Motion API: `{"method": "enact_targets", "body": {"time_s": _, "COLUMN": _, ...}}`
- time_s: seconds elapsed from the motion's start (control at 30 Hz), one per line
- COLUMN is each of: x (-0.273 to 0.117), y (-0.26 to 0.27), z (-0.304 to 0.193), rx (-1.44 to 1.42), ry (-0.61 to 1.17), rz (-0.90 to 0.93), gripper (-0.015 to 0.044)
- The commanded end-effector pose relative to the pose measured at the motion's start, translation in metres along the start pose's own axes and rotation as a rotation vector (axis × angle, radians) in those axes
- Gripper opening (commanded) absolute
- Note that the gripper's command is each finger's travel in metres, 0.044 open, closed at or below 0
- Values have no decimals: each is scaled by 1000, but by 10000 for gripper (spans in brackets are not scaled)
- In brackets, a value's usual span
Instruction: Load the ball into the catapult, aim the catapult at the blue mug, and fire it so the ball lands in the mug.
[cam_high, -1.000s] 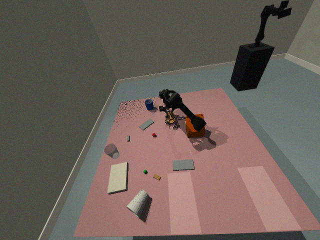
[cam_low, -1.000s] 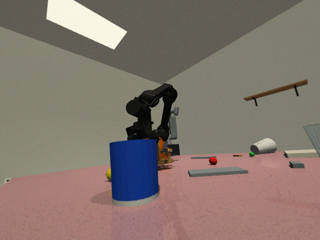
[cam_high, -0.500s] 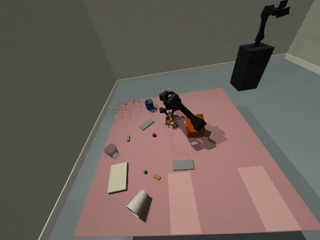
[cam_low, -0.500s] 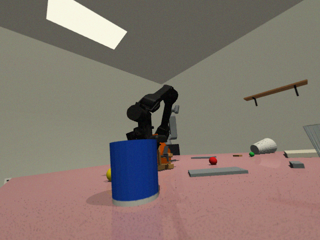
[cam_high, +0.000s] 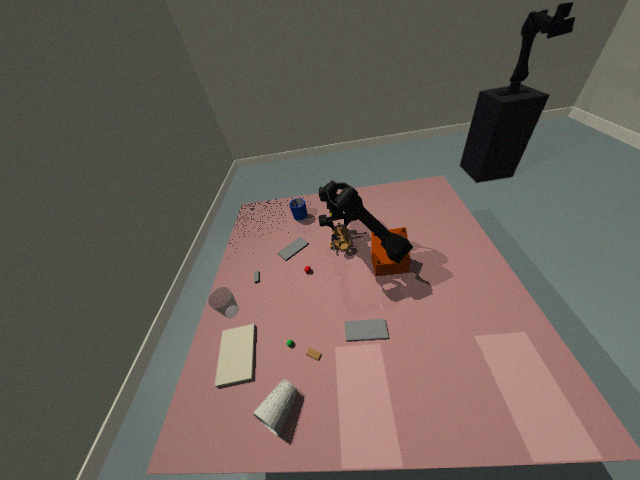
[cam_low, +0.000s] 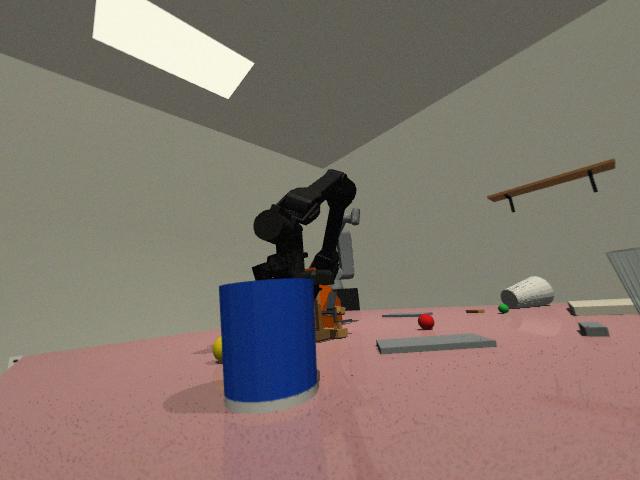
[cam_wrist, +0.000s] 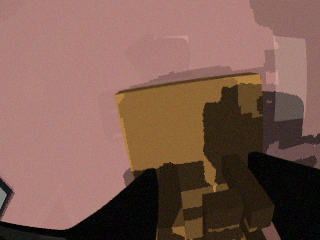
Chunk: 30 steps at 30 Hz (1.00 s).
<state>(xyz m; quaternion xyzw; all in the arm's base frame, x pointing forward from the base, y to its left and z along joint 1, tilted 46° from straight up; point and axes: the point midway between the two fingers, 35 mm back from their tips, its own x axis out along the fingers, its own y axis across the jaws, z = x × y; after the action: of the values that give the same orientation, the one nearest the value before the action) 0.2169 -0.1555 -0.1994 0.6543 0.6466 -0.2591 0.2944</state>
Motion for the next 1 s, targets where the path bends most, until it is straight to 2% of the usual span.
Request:
{"method": "enact_targets", "body": {"time_s": 0.0, "x": -1, "y": 0, "z": 0, "rx": -1, "ry": 0, "rz": 2, "gripper": 341}}
{"method": "enact_targets", "body": {"time_s": 0.07, "x": -3, "y": 1, "z": 1, "rx": -1, "ry": -1, "rz": 1, "gripper": 394}}
{"method": "enact_targets", "body": {"time_s": 0.13, "x": -24, "y": 2, "z": 3, "rx": 0, "ry": -3, "rz": 1, "gripper": 440}}
{"method": "enact_targets", "body": {"time_s": 0.27, "x": -90, "y": 0, "z": 2, "rx": 2, "ry": -4, "rz": -2, "gripper": 440}}
{"method": "enact_targets", "body": {"time_s": 0.33, "x": -101, "y": -1, "z": 1, "rx": 2, "ry": -4, "rz": -2, "gripper": 440}}
{"method": "enact_targets", "body": {"time_s": 0.43, "x": -101, "y": -1, "z": 1, "rx": 2, "ry": -4, "rz": -2, "gripper": 440}}
{"method": "enact_targets", "body": {"time_s": 0.47, "x": -90, "y": 1, "z": 4, "rx": 5, "ry": -14, "rz": 10, "gripper": 440}}
{"method": "enact_targets", "body": {"time_s": 0.7, "x": -94, "y": -2, "z": 0, "rx": 1, "ry": -4, "rz": 7, "gripper": 440}}
{"method": "enact_targets", "body": {"time_s": 0.83, "x": -52, "y": -2, "z": 0, "rx": 1, "ry": -3, "rz": 8, "gripper": 440}}
{"method": "enact_targets", "body": {"time_s": 0.97, "x": -50, "y": -2, "z": -1, "rx": 0, "ry": -2, "rz": 8, "gripper": 440}}
